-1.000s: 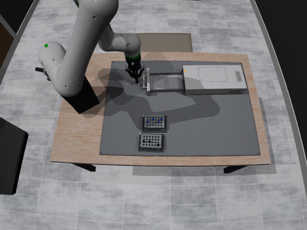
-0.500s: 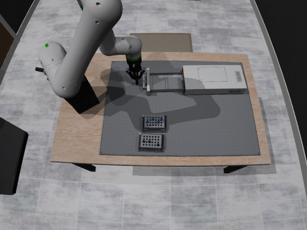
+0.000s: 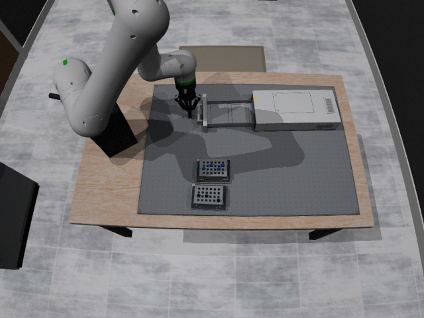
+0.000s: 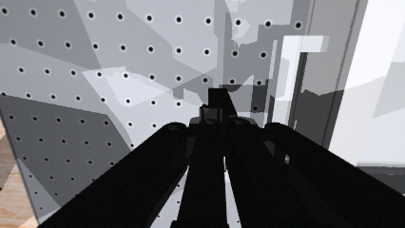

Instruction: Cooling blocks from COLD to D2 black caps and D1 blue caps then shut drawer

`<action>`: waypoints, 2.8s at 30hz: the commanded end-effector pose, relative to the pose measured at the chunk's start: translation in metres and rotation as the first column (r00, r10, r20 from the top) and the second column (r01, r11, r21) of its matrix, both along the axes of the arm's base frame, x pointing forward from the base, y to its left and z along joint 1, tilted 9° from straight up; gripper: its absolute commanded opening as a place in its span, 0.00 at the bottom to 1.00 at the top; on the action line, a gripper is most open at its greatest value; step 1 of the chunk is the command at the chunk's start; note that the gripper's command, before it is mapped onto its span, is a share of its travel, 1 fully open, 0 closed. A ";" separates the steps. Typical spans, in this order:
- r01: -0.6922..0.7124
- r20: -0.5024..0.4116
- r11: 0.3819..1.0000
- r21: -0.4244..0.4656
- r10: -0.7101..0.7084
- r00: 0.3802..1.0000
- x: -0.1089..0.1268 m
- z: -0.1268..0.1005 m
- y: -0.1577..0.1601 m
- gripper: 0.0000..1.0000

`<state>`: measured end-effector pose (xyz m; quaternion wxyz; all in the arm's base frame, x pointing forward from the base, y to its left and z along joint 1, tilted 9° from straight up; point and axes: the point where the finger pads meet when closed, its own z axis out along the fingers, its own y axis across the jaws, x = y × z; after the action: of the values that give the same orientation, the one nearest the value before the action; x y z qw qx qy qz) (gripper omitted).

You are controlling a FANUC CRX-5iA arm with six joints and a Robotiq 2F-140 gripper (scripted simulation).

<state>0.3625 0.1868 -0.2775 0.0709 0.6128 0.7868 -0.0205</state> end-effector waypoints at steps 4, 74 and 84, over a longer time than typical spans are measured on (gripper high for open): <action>-0.003 0.020 1.000 0.010 0.003 1.000 0.006 0.000 0.002 0.10; -0.003 0.020 1.000 0.010 0.003 1.000 0.083 0.007 0.022 0.10; -0.003 0.020 1.000 0.010 0.003 1.000 0.094 0.007 0.025 0.10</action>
<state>0.4529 0.2105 -0.2710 0.0762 0.6120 0.7871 -0.0104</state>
